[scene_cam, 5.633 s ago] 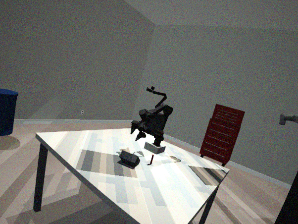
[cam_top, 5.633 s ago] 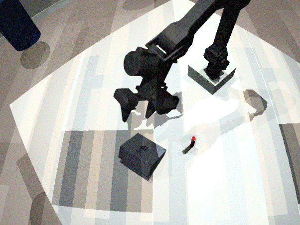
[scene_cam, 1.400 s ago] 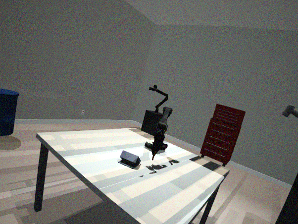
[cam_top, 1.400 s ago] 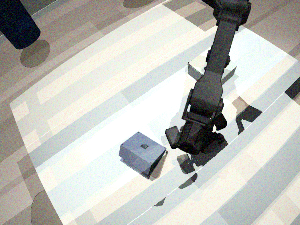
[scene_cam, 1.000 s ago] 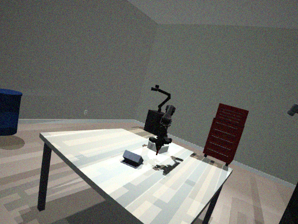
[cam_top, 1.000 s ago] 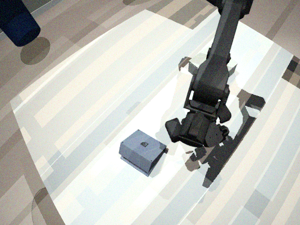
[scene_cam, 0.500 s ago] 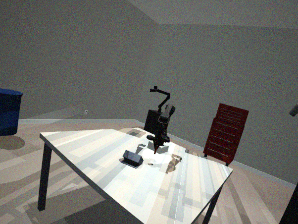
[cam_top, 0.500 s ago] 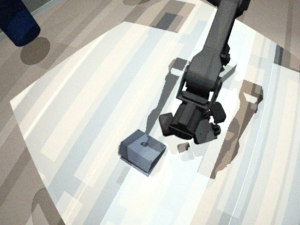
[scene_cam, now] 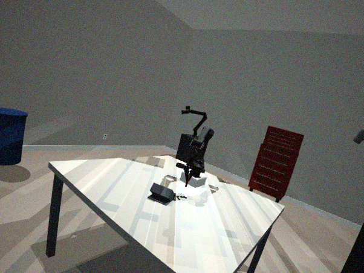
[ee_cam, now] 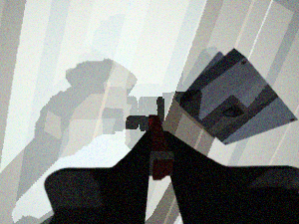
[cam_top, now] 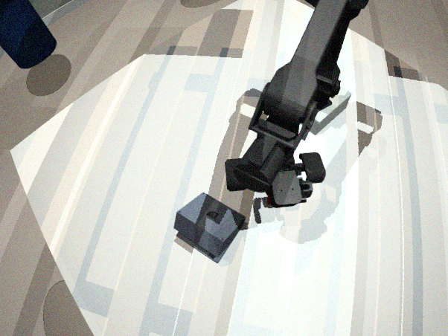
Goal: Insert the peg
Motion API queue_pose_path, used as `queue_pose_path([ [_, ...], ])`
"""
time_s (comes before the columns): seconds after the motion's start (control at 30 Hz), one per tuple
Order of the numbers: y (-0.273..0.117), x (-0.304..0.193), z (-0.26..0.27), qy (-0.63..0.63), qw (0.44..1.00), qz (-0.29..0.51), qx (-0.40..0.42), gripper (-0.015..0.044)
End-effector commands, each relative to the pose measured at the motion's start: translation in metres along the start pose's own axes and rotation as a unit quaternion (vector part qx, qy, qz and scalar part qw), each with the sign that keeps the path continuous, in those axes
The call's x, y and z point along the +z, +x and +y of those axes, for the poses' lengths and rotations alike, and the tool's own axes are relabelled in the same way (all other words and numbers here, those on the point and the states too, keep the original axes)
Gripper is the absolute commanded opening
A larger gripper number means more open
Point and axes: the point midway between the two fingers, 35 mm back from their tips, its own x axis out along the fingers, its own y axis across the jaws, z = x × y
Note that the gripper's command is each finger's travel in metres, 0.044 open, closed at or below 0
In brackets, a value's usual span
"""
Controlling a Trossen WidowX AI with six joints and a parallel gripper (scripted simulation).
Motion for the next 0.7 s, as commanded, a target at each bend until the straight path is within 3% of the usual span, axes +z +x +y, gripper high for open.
queue_pose_path([
  [0.0, 0.000, -0.003, -0.004, 0.021, 1.000, -0.012, -0.003, 0.0000],
  [0.67, -0.007, -0.015, -0.029, 0.111, 0.991, -0.068, -0.032, 0.0000],
])
